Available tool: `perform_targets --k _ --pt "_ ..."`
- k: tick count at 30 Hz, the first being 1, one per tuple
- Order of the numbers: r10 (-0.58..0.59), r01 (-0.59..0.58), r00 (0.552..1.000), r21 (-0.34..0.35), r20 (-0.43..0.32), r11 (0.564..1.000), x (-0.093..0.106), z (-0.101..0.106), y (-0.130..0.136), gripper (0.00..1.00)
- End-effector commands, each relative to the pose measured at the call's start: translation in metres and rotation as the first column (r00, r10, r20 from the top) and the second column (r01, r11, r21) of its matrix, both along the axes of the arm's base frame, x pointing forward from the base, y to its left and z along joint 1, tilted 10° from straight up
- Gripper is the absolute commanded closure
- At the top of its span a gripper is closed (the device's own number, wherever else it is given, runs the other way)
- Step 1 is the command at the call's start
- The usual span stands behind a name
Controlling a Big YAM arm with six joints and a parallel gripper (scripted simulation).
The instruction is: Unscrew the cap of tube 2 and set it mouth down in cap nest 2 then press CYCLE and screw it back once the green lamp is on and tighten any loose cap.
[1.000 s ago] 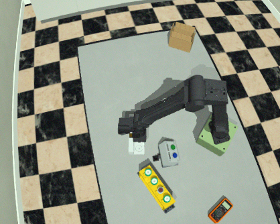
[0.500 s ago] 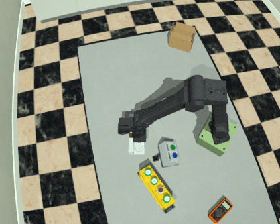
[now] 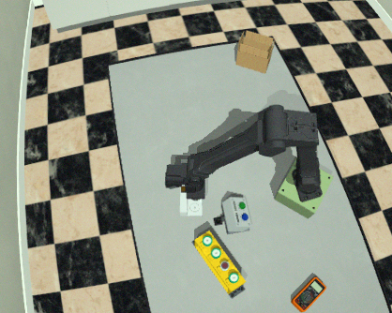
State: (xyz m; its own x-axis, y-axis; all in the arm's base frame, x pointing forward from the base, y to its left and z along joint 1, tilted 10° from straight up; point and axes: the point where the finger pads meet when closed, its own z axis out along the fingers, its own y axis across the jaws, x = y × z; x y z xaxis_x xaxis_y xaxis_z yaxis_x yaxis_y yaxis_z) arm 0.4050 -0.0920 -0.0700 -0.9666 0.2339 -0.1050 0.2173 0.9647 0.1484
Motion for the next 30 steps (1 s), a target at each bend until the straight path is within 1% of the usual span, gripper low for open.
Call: perform_targets --k 1,2,5,16,18,19,22,30 --pt "0.0 0.0 1.0 -0.004 0.014 1.0 0.008 0.003 -0.003 0.53" --pt "-0.002 0.002 1.0 -0.009 0.029 1.0 0.011 0.017 -0.01 0.53" --pt "-0.002 0.002 0.999 -0.012 0.042 1.0 0.015 0.036 -0.014 0.53" --pt "-0.002 0.002 0.999 -0.015 0.047 1.0 0.008 0.093 -0.021 0.53" --pt "-0.002 0.002 0.999 -0.015 0.047 1.0 0.008 0.093 -0.021 0.53" --pt "0.015 -0.015 0.999 -0.015 0.048 1.0 0.009 0.098 -0.015 0.53" --pt "-0.002 0.002 0.999 -0.017 0.049 1.0 0.005 0.114 -0.024 0.53" --pt "0.003 -0.002 0.999 -0.018 0.052 1.0 0.0 0.156 -0.027 0.53"
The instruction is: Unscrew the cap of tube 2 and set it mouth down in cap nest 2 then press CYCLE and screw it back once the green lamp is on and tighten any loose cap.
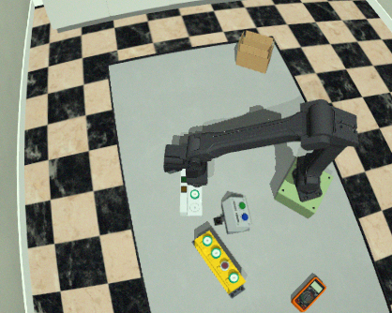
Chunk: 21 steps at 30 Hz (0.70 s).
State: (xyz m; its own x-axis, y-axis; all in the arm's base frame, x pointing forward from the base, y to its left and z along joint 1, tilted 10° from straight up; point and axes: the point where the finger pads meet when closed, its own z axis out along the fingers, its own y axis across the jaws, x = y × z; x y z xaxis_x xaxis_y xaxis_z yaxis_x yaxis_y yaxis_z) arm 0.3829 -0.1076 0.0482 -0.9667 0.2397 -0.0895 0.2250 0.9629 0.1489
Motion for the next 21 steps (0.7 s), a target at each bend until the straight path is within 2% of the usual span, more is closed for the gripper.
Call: perform_targets --k 1,2,3,8,9,12,14,20,21 --pt "0.01 -0.009 0.998 -0.022 0.067 1.0 0.022 0.041 -0.011 0.53" --pt "0.015 -0.013 0.998 -0.022 0.067 1.0 0.022 0.041 -0.009 0.53" --pt "0.006 -0.005 0.999 -0.012 0.036 1.0 0.014 0.025 -0.006 0.53" --pt "0.006 -0.005 0.999 -0.012 0.036 1.0 0.014 0.025 -0.006 0.53" --pt "0.111 -0.11 0.993 -0.026 0.048 0.994 0.002 0.021 0.008 1.0" --pt "0.348 -0.344 0.935 -0.071 0.069 0.936 -0.014 0.014 0.025 1.0" --pt "0.421 -0.415 0.904 -0.084 0.073 0.906 -0.025 0.009 0.037 1.0" --pt "0.4 -0.395 0.914 -0.081 0.069 0.915 -0.058 -0.005 0.072 1.0" --pt "0.4 -0.395 0.914 -0.081 0.069 0.915 -0.058 -0.005 0.072 1.0"
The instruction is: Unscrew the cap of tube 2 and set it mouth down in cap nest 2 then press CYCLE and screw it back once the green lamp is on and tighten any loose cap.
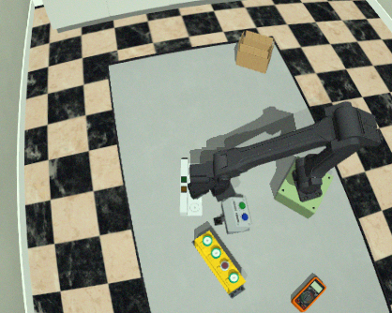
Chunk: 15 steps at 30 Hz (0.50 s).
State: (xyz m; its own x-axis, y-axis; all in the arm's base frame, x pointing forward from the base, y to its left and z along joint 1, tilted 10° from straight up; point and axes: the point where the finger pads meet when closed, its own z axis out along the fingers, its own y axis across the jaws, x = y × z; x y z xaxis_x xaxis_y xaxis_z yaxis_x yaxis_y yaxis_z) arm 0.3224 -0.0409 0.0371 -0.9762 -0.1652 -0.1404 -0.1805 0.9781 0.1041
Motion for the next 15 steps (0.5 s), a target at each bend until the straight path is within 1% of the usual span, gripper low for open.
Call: perform_targets --k 1,15 --pt "0.005 -0.005 0.999 -0.012 0.038 1.0 0.002 0.006 0.005 1.0" --pt "0.005 -0.005 0.999 -0.003 0.035 1.0 -0.076 -0.025 0.088 1.0"
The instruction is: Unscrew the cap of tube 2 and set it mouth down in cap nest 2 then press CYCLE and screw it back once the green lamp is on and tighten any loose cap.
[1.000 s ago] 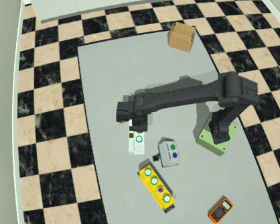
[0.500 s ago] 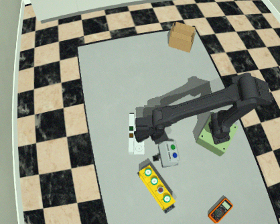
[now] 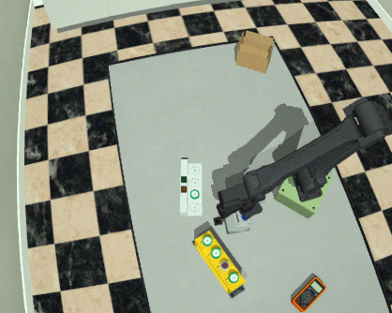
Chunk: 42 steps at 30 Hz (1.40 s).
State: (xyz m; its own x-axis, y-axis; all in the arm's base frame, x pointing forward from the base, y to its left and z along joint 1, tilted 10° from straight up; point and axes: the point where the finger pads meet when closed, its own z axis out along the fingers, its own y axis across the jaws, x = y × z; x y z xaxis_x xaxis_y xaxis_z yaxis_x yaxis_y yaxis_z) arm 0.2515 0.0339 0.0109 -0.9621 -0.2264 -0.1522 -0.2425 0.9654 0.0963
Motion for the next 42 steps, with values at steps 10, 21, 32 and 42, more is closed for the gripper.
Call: perform_targets --k 10,21,32,42 --pt "-0.058 0.058 0.998 0.005 0.02 0.998 0.0 0.004 0.014 1.0" --pt "-0.058 0.058 0.998 0.005 0.02 0.998 0.001 0.005 0.013 1.0" --pt "-0.056 0.056 0.998 0.006 0.035 0.998 0.012 0.015 0.013 1.0" --pt "-0.056 0.056 0.998 0.001 -0.004 0.998 -0.006 -0.008 0.014 1.0"
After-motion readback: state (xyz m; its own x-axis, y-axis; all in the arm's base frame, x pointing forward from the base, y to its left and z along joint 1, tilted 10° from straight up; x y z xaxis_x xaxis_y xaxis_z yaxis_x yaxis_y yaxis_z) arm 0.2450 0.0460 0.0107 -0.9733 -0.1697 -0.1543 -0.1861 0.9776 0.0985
